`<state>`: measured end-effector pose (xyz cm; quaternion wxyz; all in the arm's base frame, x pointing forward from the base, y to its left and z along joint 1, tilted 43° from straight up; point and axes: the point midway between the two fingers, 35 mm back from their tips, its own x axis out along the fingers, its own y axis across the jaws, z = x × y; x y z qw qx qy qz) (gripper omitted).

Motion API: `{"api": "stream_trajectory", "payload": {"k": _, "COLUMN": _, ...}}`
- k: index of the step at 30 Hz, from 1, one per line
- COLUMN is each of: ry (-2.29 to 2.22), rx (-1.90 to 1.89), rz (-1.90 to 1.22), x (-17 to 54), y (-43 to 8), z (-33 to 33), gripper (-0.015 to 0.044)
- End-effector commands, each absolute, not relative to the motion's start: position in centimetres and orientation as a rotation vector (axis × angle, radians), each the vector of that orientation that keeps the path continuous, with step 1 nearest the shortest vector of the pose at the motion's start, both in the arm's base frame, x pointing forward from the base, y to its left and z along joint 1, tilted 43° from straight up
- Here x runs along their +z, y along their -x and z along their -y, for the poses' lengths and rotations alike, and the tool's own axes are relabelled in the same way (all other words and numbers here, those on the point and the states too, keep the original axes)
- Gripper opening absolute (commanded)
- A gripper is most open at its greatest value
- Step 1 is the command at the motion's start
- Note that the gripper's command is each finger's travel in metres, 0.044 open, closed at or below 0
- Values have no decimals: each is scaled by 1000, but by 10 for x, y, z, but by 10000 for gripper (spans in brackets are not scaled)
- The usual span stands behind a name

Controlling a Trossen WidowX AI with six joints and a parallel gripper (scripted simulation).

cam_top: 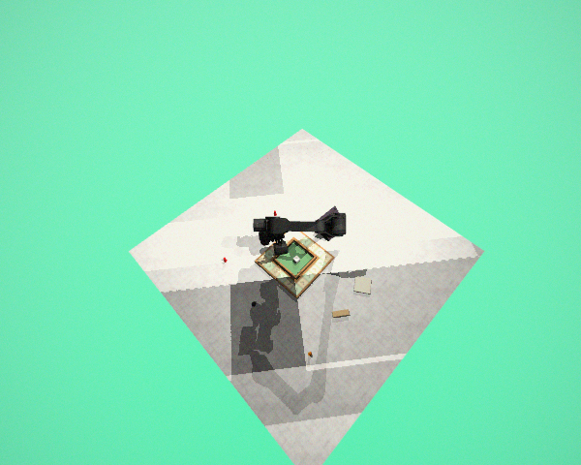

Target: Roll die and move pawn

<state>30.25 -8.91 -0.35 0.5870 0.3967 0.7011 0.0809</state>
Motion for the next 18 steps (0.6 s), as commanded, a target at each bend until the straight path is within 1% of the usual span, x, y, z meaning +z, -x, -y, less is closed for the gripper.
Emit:
{"api": "stream_trajectory", "payload": {"k": 1, "ry": -773, "rx": 388, "rz": -1571, "x": -30, "y": -308, "z": 99, "gripper": 200}}
{"api": "stream_trajectory", "payload": {"k": 18, "ry": -773, "rx": 389, "rz": -1571, "x": -41, "y": -307, "z": 89, "gripper": 200}}
